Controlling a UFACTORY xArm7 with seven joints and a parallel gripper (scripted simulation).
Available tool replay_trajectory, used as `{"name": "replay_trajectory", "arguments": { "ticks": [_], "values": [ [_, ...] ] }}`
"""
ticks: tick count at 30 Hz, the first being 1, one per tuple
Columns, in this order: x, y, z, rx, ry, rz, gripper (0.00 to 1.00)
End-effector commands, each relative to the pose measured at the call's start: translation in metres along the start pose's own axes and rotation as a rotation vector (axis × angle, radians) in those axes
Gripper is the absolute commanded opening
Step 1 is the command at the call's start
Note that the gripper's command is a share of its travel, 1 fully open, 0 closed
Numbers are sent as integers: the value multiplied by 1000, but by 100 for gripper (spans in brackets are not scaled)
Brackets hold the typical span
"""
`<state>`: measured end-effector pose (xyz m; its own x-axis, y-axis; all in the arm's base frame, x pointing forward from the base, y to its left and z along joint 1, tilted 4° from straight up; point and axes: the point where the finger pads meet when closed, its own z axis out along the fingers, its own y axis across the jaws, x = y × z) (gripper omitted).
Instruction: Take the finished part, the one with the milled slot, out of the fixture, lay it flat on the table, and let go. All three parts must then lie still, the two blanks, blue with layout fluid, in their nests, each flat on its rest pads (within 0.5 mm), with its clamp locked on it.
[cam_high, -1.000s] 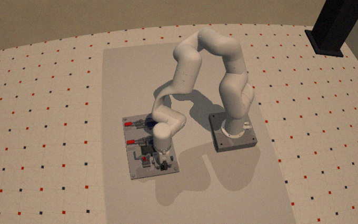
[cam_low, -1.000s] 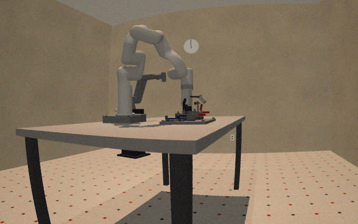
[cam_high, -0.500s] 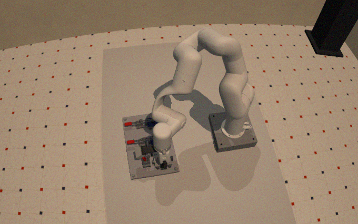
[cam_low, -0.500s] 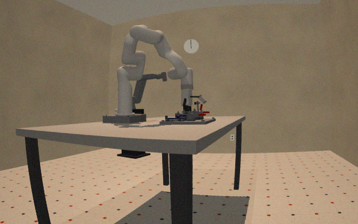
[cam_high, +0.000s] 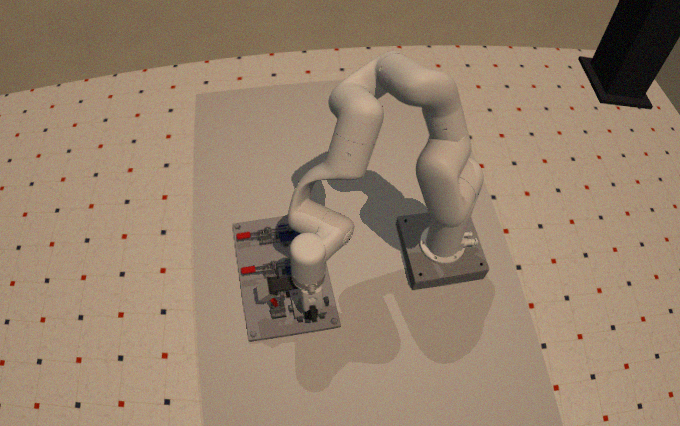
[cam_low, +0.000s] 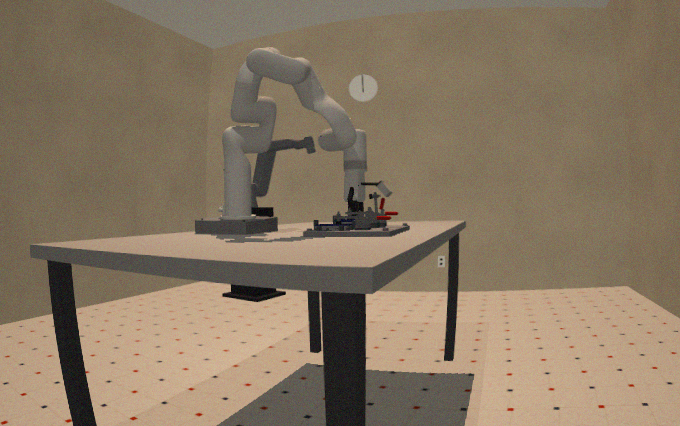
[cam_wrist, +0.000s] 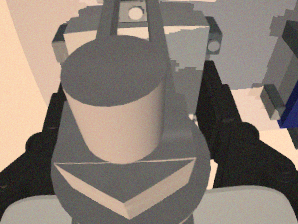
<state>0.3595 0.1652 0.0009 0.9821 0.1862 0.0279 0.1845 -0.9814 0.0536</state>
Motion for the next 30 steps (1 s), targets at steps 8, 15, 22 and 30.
{"name": "replay_trajectory", "arguments": {
  "ticks": [8,15,22,30],
  "values": [
    [1,0,-1,0,3,0,0],
    [1,0,-1,0,3,0,0],
    [1,0,-2,0,3,0,0],
    [1,0,-5,0,3,0,0]
  ]
}}
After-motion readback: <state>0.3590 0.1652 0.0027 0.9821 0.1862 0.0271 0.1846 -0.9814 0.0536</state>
